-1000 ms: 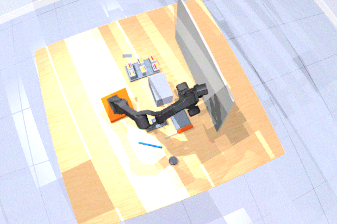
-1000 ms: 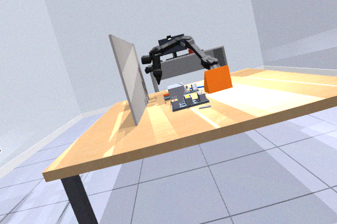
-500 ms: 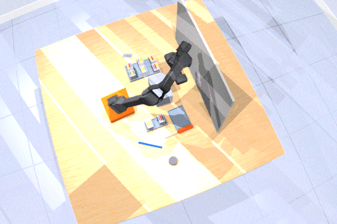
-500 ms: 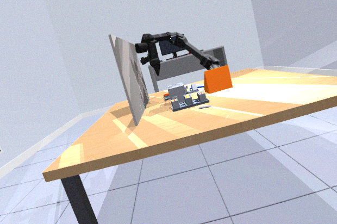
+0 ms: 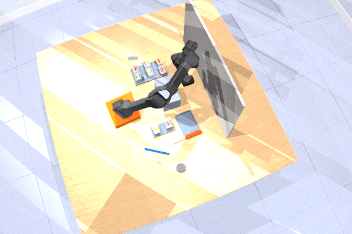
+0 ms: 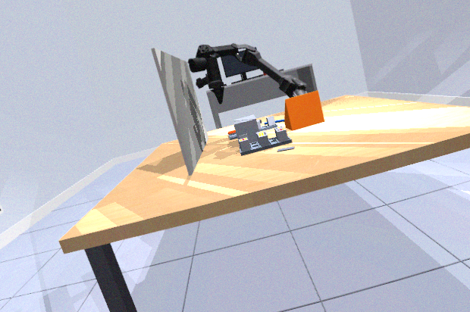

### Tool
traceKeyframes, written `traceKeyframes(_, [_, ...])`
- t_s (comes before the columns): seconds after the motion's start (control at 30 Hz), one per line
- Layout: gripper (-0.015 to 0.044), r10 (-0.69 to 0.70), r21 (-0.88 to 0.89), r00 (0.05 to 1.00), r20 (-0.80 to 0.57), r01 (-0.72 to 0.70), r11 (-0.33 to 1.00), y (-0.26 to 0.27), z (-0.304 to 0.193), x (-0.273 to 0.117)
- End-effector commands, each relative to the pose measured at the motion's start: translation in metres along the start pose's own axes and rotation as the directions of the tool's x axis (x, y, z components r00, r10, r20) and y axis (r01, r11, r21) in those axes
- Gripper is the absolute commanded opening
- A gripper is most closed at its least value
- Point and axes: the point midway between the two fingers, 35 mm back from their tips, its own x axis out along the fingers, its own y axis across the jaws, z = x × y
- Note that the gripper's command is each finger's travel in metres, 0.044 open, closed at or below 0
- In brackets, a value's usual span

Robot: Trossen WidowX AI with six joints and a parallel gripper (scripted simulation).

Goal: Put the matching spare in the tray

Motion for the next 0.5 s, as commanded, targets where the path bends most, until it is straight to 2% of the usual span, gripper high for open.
traceKeyframes(0.0, [0.0440,-0.003,0.006,1.000,0.002,0.003,1.000,-0.001,0.001,-0.001])
traceKeyframes(0.17, [0.0440,-0.002,0.060,1.000,0.001,0.002,0.998,-0.009,-0.002,0.000])
traceKeyframes(0.3, [0.0440,0.000,0.376,1.000,-0.006,0.002,0.927,-0.057,-0.022,0.008])
traceKeyframes(0.47, [0.0440,-0.002,0.728,1.000,-0.014,0.012,0.685,-0.110,-0.060,0.022])
